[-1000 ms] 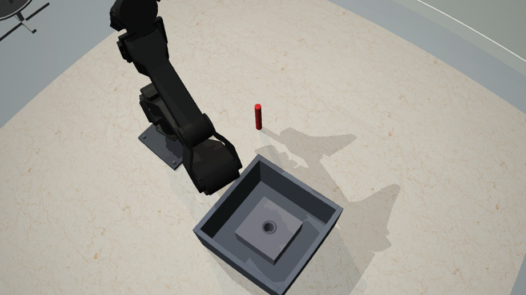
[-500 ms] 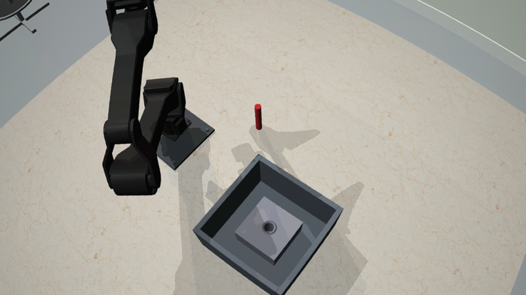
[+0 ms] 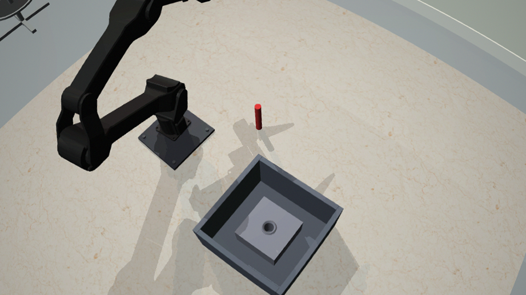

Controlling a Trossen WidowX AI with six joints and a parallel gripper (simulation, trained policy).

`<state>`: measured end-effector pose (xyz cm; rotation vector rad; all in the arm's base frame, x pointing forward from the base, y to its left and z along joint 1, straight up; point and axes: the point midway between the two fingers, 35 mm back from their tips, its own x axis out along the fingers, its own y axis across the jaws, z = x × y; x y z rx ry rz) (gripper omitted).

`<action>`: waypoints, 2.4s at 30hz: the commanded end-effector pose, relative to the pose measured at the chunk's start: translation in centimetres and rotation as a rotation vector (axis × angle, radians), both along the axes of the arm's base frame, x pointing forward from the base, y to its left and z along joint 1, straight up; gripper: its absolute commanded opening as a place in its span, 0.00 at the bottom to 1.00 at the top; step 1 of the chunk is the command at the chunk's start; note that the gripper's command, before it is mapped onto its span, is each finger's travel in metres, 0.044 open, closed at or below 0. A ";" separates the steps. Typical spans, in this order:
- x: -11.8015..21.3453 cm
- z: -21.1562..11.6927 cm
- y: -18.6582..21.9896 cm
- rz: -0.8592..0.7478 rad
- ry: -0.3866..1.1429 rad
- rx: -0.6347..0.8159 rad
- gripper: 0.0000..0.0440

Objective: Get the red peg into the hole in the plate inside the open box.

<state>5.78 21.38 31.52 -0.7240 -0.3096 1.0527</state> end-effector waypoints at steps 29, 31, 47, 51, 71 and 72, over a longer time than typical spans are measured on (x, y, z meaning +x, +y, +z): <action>7.5 -10.2 -4.3 -0.685 0.875 0.002 1.00; 7.8 -10.7 -4.8 -0.737 0.923 0.011 1.00; 8.8 -14.9 -8.1 -1.176 1.272 0.119 1.00; 9.0 -15.8 -8.8 -1.290 1.350 0.158 1.00; 10.5 -20.7 -10.0 -1.773 1.627 0.393 1.00; 10.6 -21.0 -10.0 -1.786 1.631 0.397 1.00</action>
